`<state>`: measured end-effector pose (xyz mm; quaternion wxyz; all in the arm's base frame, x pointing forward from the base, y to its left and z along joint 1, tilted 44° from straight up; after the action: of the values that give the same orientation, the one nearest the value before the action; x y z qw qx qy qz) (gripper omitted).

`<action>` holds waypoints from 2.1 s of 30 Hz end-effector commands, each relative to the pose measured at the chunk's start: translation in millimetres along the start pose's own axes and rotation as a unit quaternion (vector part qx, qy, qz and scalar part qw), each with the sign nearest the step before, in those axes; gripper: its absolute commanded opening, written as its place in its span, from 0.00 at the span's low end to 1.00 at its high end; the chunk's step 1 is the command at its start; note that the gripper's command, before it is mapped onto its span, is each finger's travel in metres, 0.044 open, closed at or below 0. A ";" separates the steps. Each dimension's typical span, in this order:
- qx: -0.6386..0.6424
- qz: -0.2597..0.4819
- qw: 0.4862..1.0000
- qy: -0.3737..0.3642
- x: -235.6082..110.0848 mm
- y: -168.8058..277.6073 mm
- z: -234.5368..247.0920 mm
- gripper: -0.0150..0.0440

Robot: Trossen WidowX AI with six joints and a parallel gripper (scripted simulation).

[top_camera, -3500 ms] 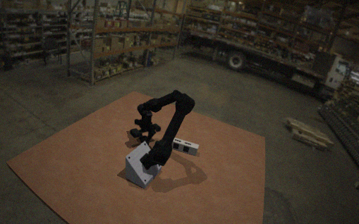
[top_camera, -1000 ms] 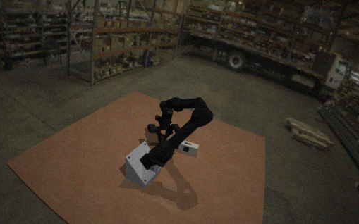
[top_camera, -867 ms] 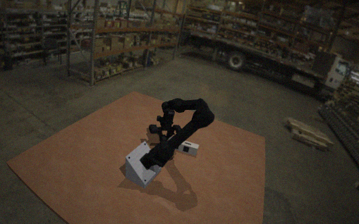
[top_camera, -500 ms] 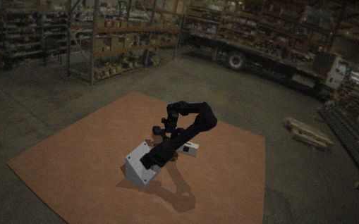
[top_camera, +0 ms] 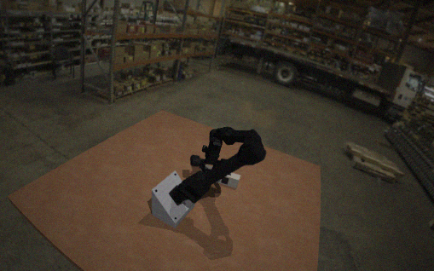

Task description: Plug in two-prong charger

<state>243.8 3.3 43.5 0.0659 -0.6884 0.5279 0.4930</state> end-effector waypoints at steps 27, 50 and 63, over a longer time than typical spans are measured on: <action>0.128 0.015 0.992 0.009 18.0 60.1 -36.1 0.25; 0.190 0.025 0.981 0.017 25.2 84.3 -50.1 0.25; 0.194 0.026 0.981 0.018 24.9 71.4 -59.6 0.25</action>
<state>215.5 -80.0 85.7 0.1757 -0.6575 0.6300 0.3741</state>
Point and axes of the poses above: the point midway between the two fingers, 35 mm back from their tips, its own x axis out along the fingers, its own z axis across the jaws, y = z × x, the point moved 4 cm from there along -x, back along the fingers, and after that the axes turned 6 degrees about -x, right-handed, at the moved point
